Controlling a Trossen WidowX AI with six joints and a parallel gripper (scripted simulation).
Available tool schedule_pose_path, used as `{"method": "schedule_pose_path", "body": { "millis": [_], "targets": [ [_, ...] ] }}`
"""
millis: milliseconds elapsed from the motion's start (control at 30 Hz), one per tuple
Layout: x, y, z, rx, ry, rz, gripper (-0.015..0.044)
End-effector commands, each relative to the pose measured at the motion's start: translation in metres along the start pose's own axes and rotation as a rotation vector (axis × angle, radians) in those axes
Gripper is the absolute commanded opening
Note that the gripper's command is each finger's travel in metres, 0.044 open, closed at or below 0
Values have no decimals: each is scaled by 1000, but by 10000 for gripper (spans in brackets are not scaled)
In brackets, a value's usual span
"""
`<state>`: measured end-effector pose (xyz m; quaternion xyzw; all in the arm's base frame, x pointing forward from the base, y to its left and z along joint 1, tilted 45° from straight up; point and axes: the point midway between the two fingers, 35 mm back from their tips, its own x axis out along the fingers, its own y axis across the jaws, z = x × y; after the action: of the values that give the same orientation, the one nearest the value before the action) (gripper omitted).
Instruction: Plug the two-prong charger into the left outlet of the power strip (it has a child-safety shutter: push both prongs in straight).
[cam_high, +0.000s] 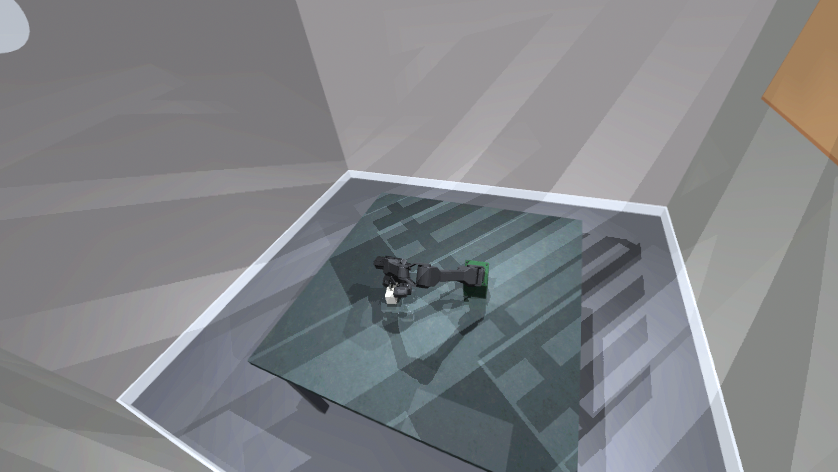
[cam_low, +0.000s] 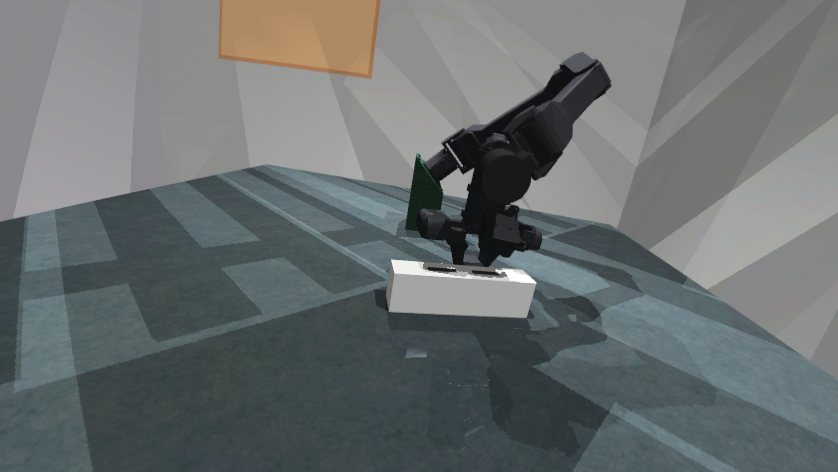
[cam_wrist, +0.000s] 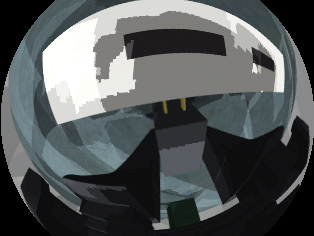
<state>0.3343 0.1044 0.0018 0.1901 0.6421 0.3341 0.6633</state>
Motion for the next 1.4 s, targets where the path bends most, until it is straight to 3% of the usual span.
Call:
{"method": "schedule_pose_path", "body": {
  "millis": [0,1367],
  "targets": [
    [-1,1,2,3,-3,5,0],
    [-1,1,9,3,-3,5,0]
  ]
}}
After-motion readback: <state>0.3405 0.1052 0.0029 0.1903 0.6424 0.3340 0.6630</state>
